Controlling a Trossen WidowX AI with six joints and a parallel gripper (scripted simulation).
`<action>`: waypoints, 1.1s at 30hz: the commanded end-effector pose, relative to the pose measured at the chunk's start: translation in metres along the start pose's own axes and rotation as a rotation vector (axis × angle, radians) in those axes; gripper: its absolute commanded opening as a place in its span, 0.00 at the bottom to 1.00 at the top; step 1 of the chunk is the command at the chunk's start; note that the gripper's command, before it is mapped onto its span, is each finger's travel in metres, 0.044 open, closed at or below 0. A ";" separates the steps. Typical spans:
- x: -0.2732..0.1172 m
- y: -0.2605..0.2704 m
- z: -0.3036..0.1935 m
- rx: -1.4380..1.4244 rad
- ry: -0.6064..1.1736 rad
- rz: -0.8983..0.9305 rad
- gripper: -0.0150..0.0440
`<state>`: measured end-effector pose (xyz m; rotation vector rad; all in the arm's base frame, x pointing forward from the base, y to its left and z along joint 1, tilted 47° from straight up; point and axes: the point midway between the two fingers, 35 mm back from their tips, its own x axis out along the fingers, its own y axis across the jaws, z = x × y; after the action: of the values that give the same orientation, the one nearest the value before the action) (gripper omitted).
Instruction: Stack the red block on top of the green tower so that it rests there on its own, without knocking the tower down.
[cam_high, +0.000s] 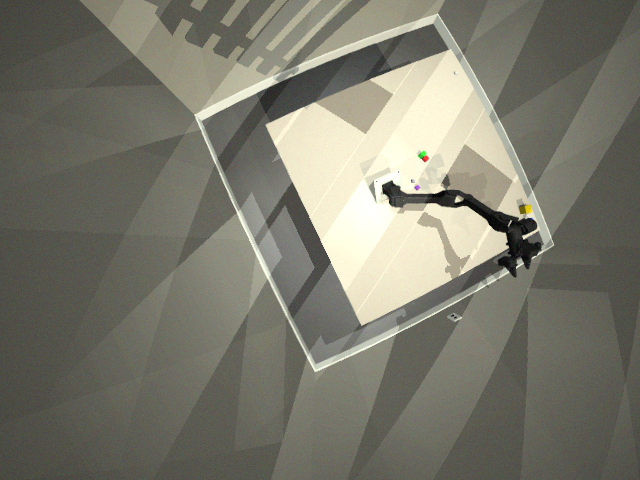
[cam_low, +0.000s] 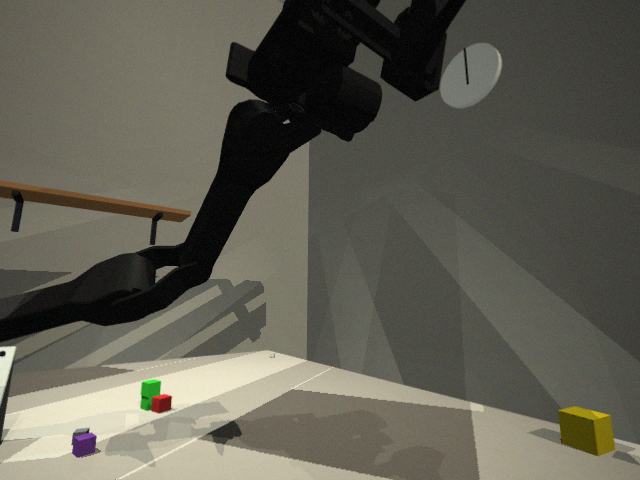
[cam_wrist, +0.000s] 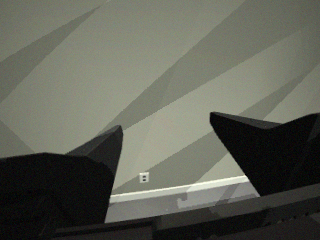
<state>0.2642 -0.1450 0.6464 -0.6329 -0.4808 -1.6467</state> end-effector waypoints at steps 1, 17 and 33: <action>0.002 -0.003 0.000 0.002 -0.002 -0.007 0.98; 0.034 -0.264 0.034 0.158 -0.277 -0.633 1.00; -0.136 -0.463 0.104 0.159 -0.786 -1.270 1.00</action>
<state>-0.1482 0.0594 0.6726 -0.8564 -1.7000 -2.3906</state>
